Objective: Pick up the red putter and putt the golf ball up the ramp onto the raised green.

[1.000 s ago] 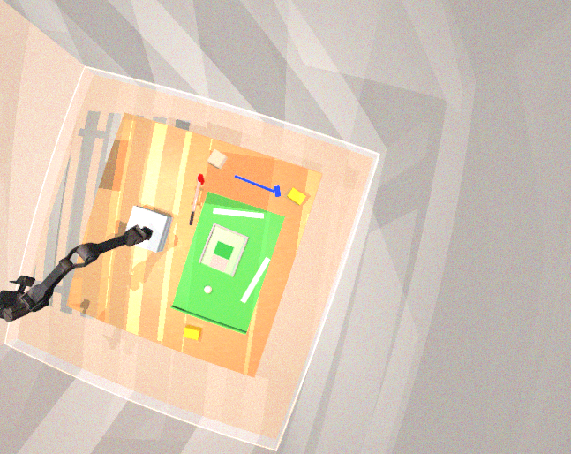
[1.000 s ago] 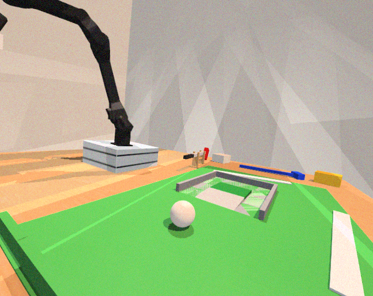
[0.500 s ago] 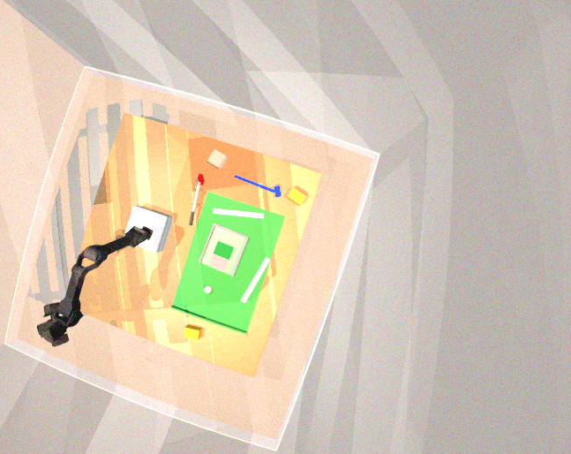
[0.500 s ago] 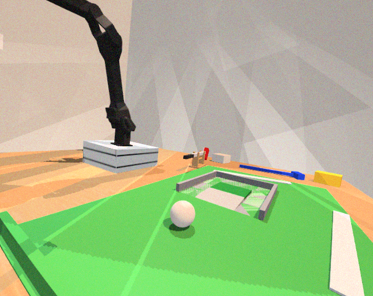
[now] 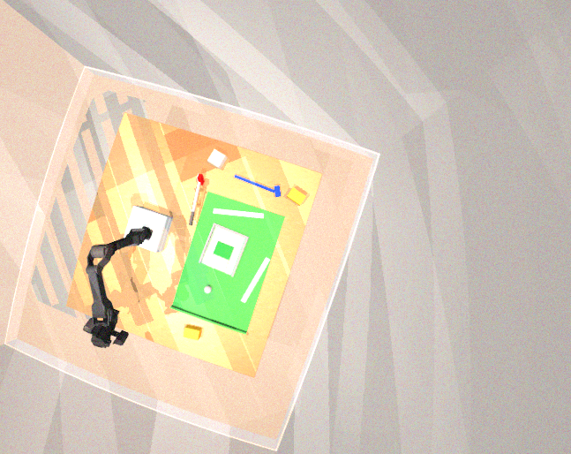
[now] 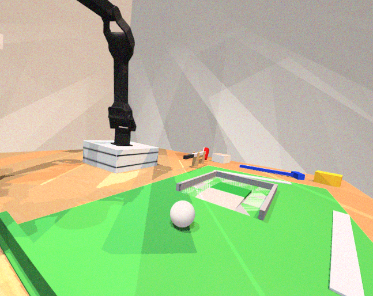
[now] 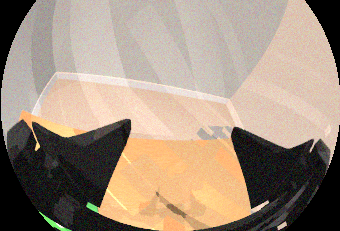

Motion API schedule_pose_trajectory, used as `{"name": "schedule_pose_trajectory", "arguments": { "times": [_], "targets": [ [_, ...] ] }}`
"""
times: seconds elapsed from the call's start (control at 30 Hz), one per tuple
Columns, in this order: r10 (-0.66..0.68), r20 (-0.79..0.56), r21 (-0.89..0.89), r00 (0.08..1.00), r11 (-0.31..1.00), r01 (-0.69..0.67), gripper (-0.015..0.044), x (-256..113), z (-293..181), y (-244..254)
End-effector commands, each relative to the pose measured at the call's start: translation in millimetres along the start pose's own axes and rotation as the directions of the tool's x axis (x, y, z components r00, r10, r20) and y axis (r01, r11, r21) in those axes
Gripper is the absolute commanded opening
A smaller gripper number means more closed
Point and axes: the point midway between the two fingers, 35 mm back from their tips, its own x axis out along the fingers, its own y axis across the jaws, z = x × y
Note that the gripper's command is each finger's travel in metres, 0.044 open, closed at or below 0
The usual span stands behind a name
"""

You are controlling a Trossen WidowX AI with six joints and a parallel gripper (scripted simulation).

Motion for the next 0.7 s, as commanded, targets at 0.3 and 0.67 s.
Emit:
{"name": "schedule_pose_trajectory", "arguments": {
  "times": [0.3,0.67],
  "targets": [
    [0.455,-0.173,-0.555,0.873,0.687,-0.468,0.044,-111.9,-94.6,162.4],
    [0.668,-0.398,-0.789,0.629,0.1,-0.606,0.044,-239.7,-196.8,228.6]
  ]
}}
